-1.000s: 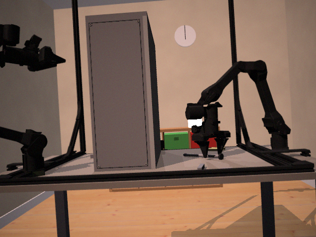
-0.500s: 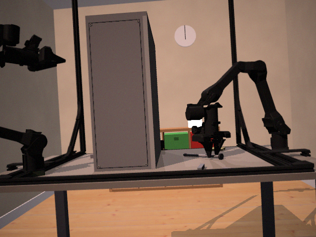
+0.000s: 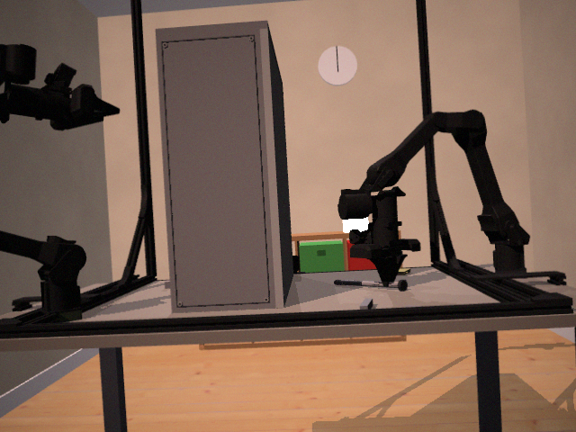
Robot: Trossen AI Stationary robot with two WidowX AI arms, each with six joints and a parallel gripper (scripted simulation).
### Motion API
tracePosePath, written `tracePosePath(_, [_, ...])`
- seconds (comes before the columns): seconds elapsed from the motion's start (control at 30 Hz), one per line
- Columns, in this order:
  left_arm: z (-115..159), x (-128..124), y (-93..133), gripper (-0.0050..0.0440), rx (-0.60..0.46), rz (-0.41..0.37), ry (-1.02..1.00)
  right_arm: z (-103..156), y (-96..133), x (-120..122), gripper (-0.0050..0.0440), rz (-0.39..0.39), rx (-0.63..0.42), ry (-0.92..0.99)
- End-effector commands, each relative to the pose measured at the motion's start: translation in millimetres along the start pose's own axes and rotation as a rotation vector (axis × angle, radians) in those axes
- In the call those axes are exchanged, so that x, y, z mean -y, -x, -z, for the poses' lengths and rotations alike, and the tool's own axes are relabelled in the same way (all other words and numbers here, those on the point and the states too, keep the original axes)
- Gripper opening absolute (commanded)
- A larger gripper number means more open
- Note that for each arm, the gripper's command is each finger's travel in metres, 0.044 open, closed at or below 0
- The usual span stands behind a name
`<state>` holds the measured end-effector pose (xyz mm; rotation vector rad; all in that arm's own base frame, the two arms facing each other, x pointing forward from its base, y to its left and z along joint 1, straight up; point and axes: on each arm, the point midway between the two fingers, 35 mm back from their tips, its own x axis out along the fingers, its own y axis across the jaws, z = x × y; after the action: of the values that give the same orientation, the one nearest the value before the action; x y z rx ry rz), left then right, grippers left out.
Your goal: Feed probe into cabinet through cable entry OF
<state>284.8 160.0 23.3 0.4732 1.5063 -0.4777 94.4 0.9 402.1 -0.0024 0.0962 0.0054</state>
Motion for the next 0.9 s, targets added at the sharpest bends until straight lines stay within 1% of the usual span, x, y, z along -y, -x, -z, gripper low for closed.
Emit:
tracePosePath(0.0, [0,0,0,0.0024,0.001,-0.002,0.0,1,0,1,0.044,0.005,-0.004,-0.003])
tracePosePath(0.03, [0,0,2,0.0,0.001,-0.002,0.0,1,0,1,0.044,0.005,-0.004,-0.003])
tracePosePath(0.1, [1,2,11,0.0,-0.001,-0.001,-0.001,1,0,1,0.044,0.005,-0.004,-0.003])
tracePosePath(0.17, [1,2,11,0.0,-0.001,-0.001,-0.001,1,0,1,0.044,0.005,-0.004,-0.003])
tracePosePath(0.37, [6,14,54,0.0,-0.006,0.0,-0.006,1,0,1,0.044,0.005,-0.004,-0.003])
tracePosePath(0.6, [15,34,101,0.0,-0.011,0.001,-0.012,1,0,1,0.044,0.005,-0.004,-0.003])
tracePosePath(0.67, [16,36,106,0.0,-0.012,0.001,-0.013,1,0,1,0.044,0.005,-0.004,-0.003])
tracePosePath(0.77, [16,35,105,0.0,-0.012,-0.003,-0.011,1,0,1,0.044,0.005,-0.004,-0.003])
tracePosePath(0.87, [19,19,101,0.0,-0.023,-0.055,0.009,1,0,1,0.044,0.005,-0.004,-0.003])
